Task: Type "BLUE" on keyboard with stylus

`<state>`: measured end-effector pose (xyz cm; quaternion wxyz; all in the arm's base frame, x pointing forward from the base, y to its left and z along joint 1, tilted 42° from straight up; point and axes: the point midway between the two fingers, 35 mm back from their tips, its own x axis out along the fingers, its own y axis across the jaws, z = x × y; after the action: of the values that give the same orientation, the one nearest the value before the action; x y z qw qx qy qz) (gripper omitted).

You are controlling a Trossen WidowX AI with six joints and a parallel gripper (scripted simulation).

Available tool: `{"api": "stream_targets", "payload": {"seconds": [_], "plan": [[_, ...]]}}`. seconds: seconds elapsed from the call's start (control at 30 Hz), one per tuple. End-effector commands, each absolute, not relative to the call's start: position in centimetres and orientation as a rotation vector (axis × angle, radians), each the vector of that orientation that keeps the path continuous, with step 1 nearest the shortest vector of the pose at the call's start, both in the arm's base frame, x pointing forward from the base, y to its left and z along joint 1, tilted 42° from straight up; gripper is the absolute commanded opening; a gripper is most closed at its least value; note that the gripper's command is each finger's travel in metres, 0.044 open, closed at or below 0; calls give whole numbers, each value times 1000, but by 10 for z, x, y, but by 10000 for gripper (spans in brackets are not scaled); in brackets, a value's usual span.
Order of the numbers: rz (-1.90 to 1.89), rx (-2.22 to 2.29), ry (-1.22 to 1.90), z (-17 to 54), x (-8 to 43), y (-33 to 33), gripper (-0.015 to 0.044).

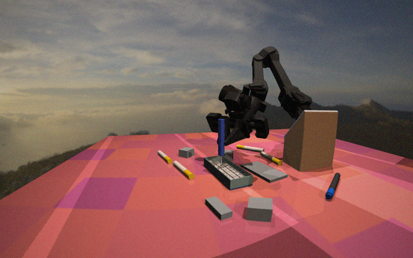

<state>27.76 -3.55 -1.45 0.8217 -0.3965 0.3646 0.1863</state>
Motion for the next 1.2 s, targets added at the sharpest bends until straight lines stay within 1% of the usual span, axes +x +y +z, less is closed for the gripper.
{"api": "stream_targets", "payload": {"seconds": [0.0,1.17], "plan": [[399,-846,776,-17,279,-38,81],[399,-846,776,-27,278,-47,81]]}}
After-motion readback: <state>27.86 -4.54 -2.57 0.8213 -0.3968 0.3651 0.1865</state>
